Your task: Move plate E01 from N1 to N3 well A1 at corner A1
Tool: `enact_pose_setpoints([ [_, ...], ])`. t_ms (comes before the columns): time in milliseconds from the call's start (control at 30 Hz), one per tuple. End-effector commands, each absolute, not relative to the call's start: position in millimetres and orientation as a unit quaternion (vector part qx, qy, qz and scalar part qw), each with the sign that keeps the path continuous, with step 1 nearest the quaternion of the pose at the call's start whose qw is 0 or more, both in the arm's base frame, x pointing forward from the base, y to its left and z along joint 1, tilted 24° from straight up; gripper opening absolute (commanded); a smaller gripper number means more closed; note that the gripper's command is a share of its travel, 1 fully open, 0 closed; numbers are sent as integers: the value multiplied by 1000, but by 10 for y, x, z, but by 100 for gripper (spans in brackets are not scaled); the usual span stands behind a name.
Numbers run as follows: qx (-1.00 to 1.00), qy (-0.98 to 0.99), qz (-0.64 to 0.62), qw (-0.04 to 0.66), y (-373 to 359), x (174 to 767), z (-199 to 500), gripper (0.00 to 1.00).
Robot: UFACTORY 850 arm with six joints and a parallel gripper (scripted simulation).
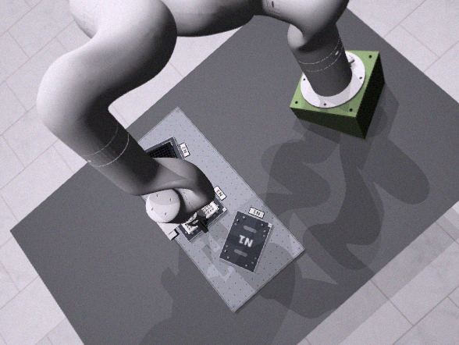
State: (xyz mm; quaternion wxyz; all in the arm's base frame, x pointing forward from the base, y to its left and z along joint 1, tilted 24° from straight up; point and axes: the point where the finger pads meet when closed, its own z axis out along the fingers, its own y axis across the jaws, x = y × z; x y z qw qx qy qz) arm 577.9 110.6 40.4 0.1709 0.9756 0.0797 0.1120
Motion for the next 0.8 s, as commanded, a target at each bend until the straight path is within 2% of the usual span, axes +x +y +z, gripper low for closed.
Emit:
enact_pose_setpoints([
  [0, 976, 80, 113, 171, 1108, 5791, 403, 0],
  [467, 976, 80, 113, 171, 1108, 5791, 403, 0],
  [500, 976, 80, 113, 171, 1106, 5792, 397, 100],
  [767, 976, 80, 113, 171, 1106, 5792, 397, 100],
])
